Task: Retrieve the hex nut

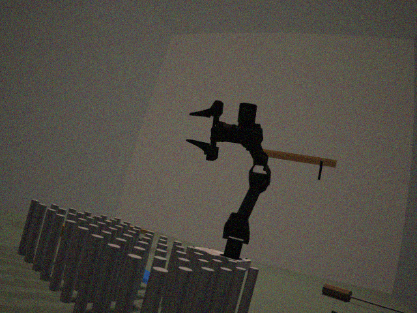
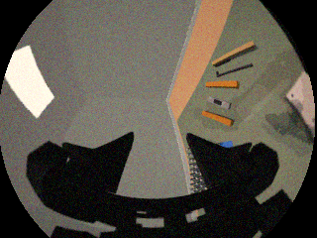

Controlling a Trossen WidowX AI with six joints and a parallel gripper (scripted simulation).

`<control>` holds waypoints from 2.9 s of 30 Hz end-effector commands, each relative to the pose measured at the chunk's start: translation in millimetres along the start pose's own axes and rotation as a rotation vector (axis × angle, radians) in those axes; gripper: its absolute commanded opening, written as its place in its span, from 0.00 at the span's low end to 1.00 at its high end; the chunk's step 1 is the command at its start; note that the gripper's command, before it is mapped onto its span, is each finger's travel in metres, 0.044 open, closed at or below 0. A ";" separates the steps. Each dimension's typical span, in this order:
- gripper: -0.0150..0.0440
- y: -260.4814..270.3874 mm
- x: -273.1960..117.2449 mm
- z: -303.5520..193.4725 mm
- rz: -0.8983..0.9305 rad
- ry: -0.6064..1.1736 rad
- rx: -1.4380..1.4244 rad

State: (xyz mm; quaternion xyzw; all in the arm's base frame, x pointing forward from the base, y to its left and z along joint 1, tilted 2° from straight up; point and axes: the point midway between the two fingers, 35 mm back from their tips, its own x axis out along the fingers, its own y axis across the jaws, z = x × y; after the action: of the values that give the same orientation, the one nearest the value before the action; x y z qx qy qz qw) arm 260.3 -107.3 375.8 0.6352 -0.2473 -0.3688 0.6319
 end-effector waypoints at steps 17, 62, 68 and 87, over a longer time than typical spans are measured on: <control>1.00 -118.5 15.0 -169.6 0.093 0.495 -0.949; 1.00 -256.6 -34.1 -257.0 0.635 0.857 -1.864; 1.00 -256.6 -34.1 -257.0 0.635 0.857 -1.864; 1.00 -287.6 -250.7 -287.7 1.906 0.855 -2.606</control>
State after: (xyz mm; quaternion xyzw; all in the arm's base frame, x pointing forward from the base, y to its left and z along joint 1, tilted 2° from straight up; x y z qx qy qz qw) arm 328.2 245.9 107.2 -0.4908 0.1724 0.2847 0.8052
